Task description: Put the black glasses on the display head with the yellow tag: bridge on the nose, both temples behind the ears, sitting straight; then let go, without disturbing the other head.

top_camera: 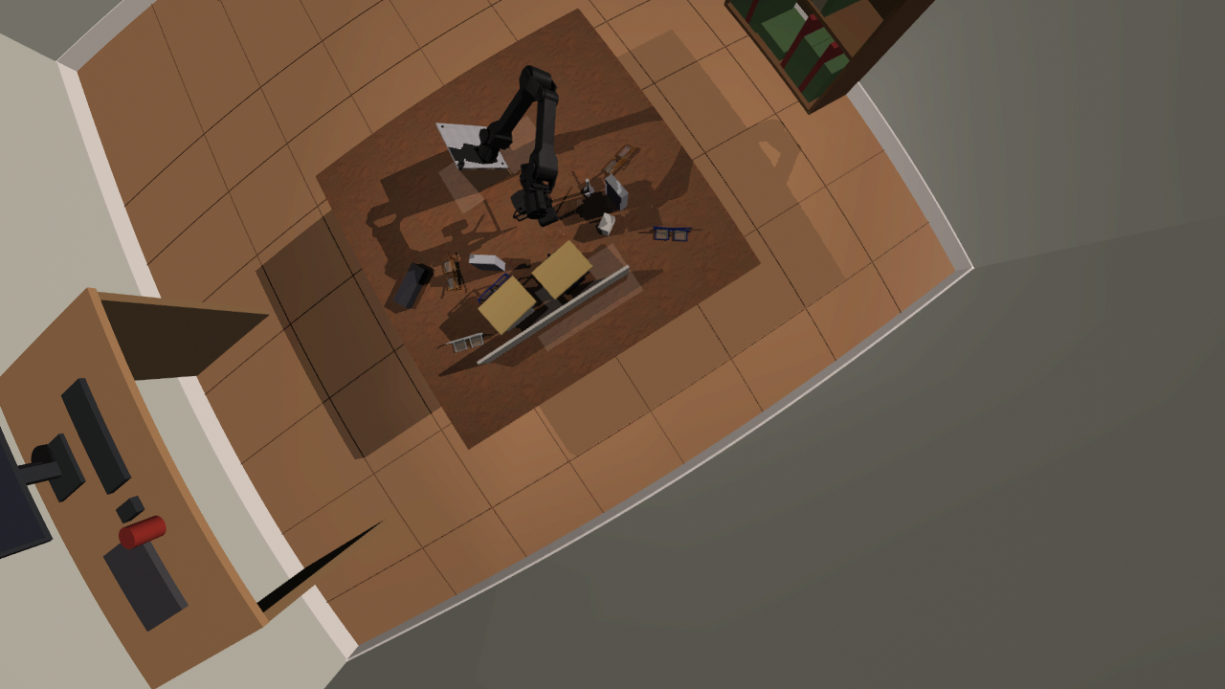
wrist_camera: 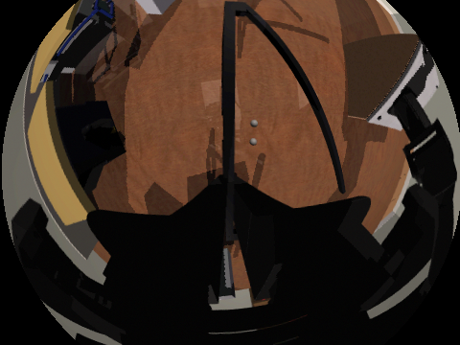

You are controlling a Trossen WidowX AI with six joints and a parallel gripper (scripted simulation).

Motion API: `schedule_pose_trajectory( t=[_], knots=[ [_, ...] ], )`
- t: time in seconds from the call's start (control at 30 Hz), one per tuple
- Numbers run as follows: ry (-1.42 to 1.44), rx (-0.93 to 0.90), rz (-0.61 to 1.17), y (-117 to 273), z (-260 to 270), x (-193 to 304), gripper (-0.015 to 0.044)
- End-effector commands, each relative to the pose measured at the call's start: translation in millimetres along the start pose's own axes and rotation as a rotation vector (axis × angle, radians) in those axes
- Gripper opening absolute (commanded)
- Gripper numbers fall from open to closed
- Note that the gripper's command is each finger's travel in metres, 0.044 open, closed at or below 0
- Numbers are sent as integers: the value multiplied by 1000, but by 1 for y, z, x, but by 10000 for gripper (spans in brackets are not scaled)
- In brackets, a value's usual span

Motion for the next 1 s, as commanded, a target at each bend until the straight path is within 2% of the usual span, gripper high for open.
schedule_pose_trajectory(
  t=[0.0, 0.27, 0.97],
  knots=[
    [10, -5, -4, 20, 0, 1, 0],
    [87, -3, -9, 23, 3, 11, 0],
    [1022, 15, -33, 19, 5, 147, 0]
  ],
)
Point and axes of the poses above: the point midway between the two fingers, 35 mm back from their tips, its own y axis back along the fingers, its own z axis across the jaws, x = y × z, the point moved 10 cm from there along y, back along the fingers, and after that the axes turned 15 degrees about y, right-handed, at the moved point
